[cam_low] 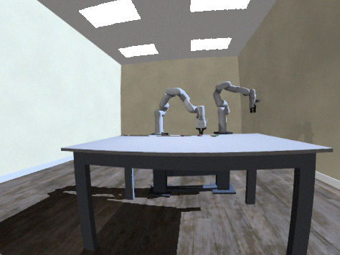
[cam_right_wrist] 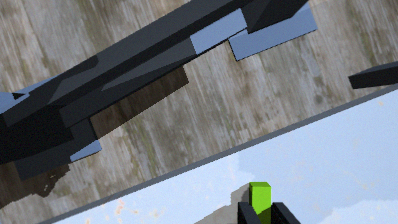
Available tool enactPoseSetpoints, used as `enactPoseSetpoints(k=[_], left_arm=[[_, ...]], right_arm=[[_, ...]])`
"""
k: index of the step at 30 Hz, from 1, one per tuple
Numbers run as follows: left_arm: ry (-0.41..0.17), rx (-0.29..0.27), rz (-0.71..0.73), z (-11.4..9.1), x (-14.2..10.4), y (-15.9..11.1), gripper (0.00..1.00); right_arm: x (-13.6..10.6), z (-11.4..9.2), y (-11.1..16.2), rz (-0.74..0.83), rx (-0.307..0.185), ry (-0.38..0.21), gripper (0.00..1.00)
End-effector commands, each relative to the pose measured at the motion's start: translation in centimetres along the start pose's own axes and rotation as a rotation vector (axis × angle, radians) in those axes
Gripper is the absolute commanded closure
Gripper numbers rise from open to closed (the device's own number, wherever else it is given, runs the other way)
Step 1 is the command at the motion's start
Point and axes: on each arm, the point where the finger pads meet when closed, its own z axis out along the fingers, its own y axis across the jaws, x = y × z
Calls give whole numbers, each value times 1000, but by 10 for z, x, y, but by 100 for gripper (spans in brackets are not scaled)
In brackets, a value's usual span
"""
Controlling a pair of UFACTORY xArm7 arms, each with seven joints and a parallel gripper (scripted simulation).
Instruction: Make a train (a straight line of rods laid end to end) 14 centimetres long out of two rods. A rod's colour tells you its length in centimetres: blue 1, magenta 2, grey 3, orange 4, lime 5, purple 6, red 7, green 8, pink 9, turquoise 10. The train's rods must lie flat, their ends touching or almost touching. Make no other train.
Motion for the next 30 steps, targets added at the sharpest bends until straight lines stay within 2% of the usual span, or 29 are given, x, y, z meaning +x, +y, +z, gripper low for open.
enactPoseSetpoints(k=[1,19,23,30], left_arm=[[4,-1,0,-1,1,0,0],[4,-1,0,-1,1,0,0],[4,-1,0,-1,1,0,0],[4,-1,0,-1,1,0,0]], right_arm=[[0,-2,2,0,-6,0,94],[0,-6,2,0,-6,0,94],[0,-25,2,0,-6,0,94],[0,-76,2,0,-6,0,94]])
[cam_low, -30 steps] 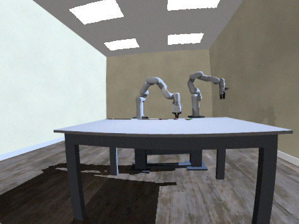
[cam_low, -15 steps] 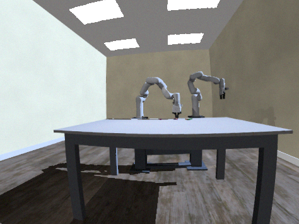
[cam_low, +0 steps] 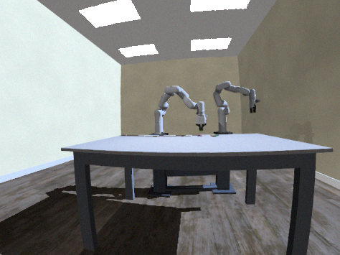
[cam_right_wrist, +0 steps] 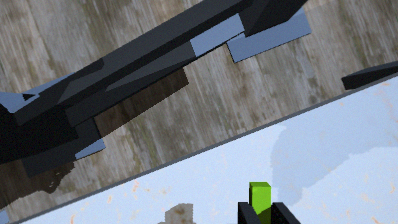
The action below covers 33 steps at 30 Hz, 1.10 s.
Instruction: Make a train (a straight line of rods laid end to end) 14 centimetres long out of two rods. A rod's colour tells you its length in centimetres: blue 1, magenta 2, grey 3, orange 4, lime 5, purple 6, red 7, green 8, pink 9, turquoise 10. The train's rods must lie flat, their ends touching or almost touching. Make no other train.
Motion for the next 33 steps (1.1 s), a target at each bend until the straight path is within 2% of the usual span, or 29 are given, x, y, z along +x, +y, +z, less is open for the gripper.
enactPoseSetpoints(k=[1,9,21,24,33], left_arm=[[4,-1,0,-1,1,0,0],[4,-1,0,-1,1,0,0],[4,-1,0,-1,1,0,0],[4,-1,0,-1,1,0,0],[4,-1,0,-1,1,0,0]], right_arm=[[0,-42,1,0,-5,0,94],[0,-61,1,0,-5,0,94],[-3,-62,1,17,-4,0,94],[-35,-61,-3,182,-3,-1,94],[-81,-60,-12,429,-2,-2,94]])
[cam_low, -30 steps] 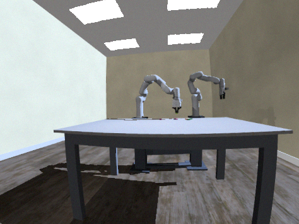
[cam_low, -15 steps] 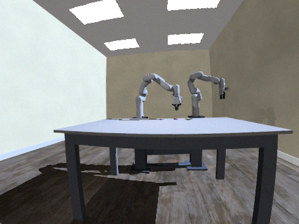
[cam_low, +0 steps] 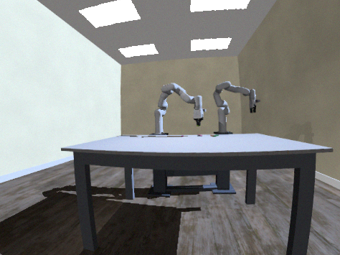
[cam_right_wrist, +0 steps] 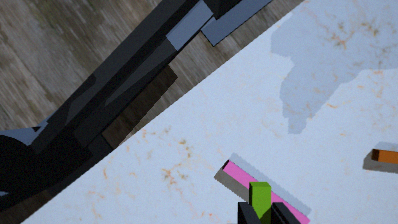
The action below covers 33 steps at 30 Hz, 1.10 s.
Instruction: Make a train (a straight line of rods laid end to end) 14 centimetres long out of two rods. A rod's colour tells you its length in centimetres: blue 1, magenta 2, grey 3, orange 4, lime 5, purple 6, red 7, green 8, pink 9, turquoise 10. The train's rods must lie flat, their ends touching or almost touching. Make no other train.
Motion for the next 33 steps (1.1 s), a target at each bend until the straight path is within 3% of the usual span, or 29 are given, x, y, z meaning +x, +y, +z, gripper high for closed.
enactPoseSetpoints(k=[1,5,6,20,22,23,28,33], left_arm=[[4,-1,0,-1,1,0,0],[4,-1,0,-1,1,0,0],[4,-1,0,-1,1,0,0],[4,-1,0,-1,1,0,0],[4,-1,0,-1,1,0,0],[4,-1,0,-1,1,0,0],[4,-1,0,-1,1,0,0],[4,-1,0,-1,1,0,0]], right_arm=[[-31,-2,5,168,-7,-2,94],[-43,-2,5,228,-7,-2,94],[-59,-2,6,316,-7,-2,94],[-136,-3,1,719,-8,0,94],[-136,-3,1,719,-8,0,94],[-152,-3,-2,808,-9,1,94],[-177,-4,-7,941,-11,3,94],[-182,-4,-8,969,-11,3,94]])
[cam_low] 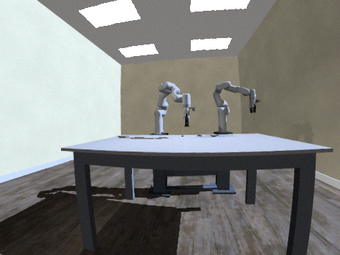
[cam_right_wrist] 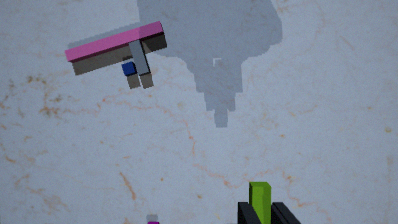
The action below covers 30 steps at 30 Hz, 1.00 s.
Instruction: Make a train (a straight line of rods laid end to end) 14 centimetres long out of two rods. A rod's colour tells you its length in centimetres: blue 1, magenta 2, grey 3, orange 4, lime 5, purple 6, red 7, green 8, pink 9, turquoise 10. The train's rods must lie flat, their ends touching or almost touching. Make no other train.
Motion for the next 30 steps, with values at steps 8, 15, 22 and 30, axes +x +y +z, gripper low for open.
enactPoseSetpoints(k=[8,15,22,30], left_arm=[[4,-1,0,-1,1,0,0],[4,-1,0,-1,1,0,0],[4,-1,0,-1,1,0,0],[4,-1,0,-1,1,0,0]], right_arm=[[-3,-2,5,36,-6,3,94],[-2,1,5,37,-4,3,94],[-2,16,5,37,-4,3,94],[-1,45,6,37,-4,3,94]])
